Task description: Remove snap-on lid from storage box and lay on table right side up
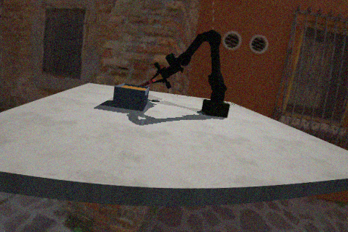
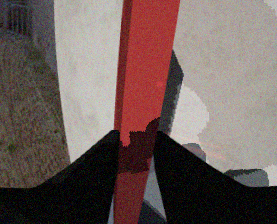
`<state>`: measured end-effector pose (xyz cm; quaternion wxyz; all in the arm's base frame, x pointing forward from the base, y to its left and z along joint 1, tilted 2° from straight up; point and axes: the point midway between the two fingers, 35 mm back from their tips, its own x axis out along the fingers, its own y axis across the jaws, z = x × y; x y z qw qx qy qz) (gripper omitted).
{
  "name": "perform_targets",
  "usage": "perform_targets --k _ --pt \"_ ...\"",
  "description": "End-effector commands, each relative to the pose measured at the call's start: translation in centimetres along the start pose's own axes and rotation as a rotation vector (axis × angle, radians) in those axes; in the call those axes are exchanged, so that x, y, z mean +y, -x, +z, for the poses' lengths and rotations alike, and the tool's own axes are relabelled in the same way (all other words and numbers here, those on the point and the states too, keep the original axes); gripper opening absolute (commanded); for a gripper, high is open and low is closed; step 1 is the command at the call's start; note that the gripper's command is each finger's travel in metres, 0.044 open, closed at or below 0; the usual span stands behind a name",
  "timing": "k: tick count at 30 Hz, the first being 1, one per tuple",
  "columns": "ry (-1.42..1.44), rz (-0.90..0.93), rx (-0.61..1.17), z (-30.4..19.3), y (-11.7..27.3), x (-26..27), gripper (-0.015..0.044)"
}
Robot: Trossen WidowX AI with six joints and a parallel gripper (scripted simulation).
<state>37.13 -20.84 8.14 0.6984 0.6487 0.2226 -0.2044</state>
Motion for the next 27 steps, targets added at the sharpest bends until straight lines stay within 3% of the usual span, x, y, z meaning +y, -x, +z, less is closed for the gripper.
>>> perform_targets --k 1,27 --pt "-0.014 -0.030 0.020 -0.7 -0.8 -1.5 0.0000" --pt "-0.014 -0.030 0.020 -0.7 -2.1 -3.1 0.0000"
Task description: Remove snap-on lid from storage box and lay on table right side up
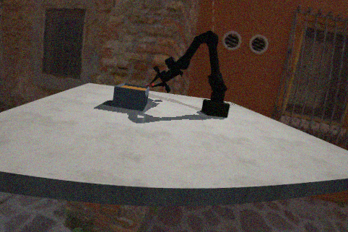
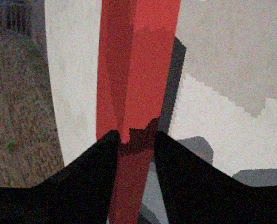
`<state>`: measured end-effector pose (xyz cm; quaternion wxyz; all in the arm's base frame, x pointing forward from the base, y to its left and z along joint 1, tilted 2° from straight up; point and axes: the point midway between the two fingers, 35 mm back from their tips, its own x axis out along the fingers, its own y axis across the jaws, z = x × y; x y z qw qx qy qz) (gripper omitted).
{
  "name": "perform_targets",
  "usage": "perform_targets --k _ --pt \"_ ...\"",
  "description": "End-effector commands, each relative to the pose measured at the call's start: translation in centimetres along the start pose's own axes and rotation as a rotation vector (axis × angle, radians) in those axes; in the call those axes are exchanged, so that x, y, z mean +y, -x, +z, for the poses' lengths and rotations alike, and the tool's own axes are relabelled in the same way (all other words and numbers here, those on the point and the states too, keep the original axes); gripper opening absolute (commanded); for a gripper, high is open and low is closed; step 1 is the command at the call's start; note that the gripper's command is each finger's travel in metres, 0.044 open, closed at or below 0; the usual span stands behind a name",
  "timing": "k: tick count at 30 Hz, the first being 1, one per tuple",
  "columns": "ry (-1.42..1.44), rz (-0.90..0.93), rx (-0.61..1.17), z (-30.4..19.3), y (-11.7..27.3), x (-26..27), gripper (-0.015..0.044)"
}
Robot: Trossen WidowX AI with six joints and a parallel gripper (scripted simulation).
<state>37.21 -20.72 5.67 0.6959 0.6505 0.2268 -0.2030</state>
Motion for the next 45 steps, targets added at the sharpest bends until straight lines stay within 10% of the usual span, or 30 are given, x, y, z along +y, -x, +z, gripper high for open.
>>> perform_targets --k 1,17,35,45 --pt "-0.011 -0.026 0.010 -0.5 -0.6 -1.3 0.0000" --pt "-0.011 -0.026 0.010 -0.5 -1.4 -2.3 0.0000" --pt "-0.010 -0.027 0.010 -0.2 0.0 -1.8 0.0432" --pt "-0.010 -0.028 0.010 -0.2 1.5 -3.1 0.0440"
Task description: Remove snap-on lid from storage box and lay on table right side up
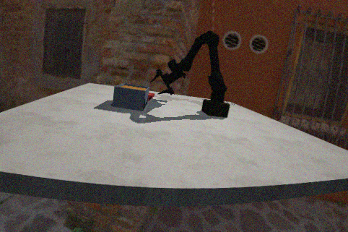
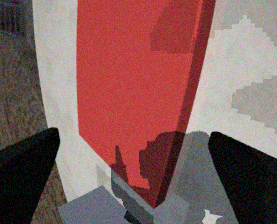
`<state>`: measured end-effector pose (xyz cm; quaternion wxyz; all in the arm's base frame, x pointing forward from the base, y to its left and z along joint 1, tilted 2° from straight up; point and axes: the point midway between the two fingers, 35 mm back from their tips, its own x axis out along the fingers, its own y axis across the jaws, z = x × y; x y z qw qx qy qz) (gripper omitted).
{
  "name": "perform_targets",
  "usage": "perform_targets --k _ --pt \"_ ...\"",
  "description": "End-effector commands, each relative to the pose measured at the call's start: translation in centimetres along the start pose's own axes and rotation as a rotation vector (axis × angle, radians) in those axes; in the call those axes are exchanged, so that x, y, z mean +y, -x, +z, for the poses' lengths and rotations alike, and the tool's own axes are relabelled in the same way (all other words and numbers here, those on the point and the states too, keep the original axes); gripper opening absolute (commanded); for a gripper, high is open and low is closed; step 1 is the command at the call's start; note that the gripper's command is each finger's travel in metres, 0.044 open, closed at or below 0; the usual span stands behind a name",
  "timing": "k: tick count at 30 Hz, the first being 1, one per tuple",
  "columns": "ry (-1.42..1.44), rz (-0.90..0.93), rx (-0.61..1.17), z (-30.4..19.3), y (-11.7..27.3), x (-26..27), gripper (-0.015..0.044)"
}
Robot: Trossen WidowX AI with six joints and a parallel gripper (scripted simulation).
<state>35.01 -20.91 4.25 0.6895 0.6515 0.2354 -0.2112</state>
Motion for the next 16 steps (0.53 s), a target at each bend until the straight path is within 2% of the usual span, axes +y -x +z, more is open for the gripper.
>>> perform_targets --k 1,16 --pt "0.000 -0.004 0.005 -0.2 0.7 -0.8 0.0440" --pt "0.000 -0.006 0.005 -0.1 3.0 -2.8 0.0440"
